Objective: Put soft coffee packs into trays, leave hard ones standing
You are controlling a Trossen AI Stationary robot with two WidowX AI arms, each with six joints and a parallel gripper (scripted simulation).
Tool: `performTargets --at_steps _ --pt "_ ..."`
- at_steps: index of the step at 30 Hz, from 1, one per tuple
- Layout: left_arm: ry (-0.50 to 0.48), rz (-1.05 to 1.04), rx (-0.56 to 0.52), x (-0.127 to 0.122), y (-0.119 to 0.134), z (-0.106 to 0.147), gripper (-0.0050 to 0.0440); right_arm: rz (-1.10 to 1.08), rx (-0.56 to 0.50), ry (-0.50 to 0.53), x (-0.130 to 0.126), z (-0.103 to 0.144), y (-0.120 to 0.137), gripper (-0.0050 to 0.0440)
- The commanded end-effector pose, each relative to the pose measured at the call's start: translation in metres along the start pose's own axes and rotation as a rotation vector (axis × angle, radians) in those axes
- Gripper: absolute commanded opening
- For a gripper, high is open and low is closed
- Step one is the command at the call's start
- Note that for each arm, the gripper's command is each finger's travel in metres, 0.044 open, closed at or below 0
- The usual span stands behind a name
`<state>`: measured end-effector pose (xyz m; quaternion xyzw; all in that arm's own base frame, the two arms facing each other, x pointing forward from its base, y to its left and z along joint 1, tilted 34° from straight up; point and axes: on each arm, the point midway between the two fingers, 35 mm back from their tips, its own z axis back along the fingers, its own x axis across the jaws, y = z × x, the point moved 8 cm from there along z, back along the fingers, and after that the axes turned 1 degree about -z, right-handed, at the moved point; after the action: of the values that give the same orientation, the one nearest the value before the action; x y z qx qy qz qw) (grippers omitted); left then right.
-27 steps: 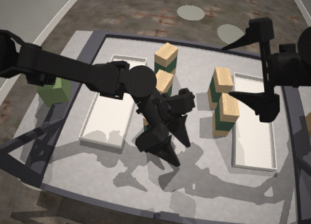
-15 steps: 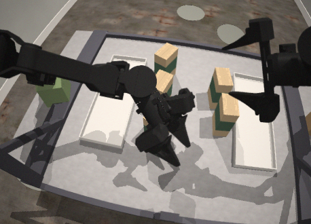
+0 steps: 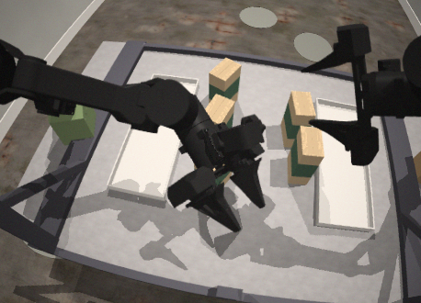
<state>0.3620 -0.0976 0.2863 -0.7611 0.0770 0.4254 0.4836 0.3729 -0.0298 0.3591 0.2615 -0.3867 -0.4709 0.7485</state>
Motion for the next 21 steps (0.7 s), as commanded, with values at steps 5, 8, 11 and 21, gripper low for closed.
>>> performTargets --at_steps 5,8,11,21 --pt "0.040 -0.051 -0.028 -0.054 -0.038 -0.002 0.0375 0.002 0.019 -0.011 0.002 0.007 0.004 0.0368" --pt "0.064 -0.080 -0.043 -0.059 -0.041 -0.002 0.0375 0.002 0.019 -0.011 0.002 0.007 0.004 0.0368" --pt "0.133 -0.166 -0.087 -0.076 -0.048 0.001 0.0375 0.002 0.019 -0.011 0.002 0.007 0.004 0.0368" --pt "0.192 -0.239 -0.124 -0.141 -0.078 0.010 0.0375 0.002 0.019 -0.011 0.002 0.007 0.004 0.0368"
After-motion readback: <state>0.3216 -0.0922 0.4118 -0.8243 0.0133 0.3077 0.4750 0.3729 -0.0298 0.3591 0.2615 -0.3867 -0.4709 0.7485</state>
